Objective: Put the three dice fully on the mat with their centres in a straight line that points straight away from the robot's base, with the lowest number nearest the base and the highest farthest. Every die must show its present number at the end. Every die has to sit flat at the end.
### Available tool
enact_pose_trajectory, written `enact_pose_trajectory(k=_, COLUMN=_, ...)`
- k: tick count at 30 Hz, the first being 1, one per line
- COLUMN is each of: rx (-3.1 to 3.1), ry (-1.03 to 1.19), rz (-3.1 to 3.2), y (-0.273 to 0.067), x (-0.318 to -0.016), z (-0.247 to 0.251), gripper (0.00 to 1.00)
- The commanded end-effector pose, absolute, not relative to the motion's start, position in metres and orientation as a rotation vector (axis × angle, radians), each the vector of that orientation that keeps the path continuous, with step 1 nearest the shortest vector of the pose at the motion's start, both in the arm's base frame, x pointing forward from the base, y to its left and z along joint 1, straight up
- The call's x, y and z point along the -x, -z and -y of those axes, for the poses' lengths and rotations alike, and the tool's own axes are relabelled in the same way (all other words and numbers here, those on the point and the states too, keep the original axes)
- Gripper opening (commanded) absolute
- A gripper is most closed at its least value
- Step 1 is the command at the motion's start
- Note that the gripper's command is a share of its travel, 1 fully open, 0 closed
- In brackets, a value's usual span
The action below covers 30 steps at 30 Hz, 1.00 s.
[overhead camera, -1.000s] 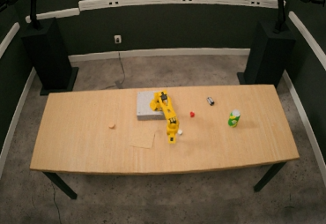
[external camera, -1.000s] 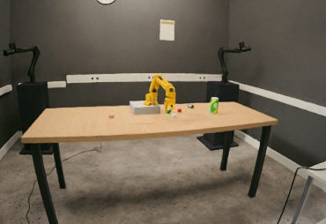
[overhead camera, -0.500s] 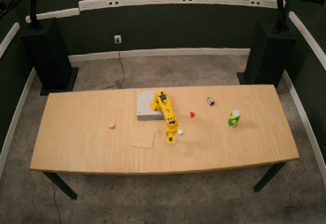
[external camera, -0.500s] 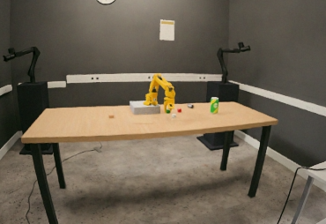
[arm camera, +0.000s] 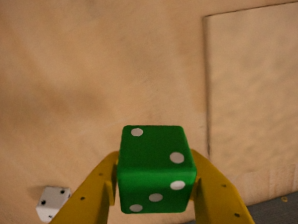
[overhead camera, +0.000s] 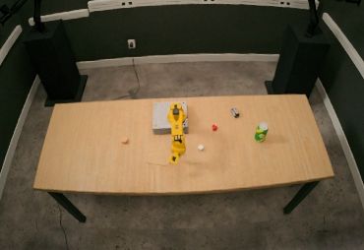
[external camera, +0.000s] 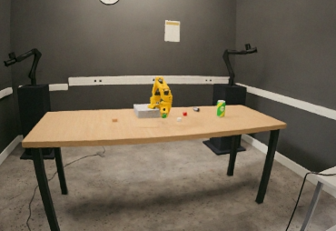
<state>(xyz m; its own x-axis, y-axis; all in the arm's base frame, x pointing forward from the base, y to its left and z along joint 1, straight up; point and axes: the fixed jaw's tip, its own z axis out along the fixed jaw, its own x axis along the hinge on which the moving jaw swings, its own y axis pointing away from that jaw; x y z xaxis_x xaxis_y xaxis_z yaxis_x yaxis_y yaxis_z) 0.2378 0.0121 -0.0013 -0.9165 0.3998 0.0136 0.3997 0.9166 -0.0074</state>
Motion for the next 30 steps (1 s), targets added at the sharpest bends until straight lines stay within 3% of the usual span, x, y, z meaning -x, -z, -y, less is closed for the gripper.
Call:
enact_pose_trajectory(k=1, rx=0.837, ry=-0.005, rz=3.006, y=0.003, x=-0.244, z=0.022, gripper=0.00)
enact_pose_trajectory(k=16, rx=1.323, ry=0.000, rz=2.827, y=0.005, x=-0.233, z=0.105, gripper=0.00)
enact_pose_trajectory(k=30, rx=1.373, ry=0.001, rz=2.803, y=0.006, x=-0.230, z=0.114, gripper=0.00)
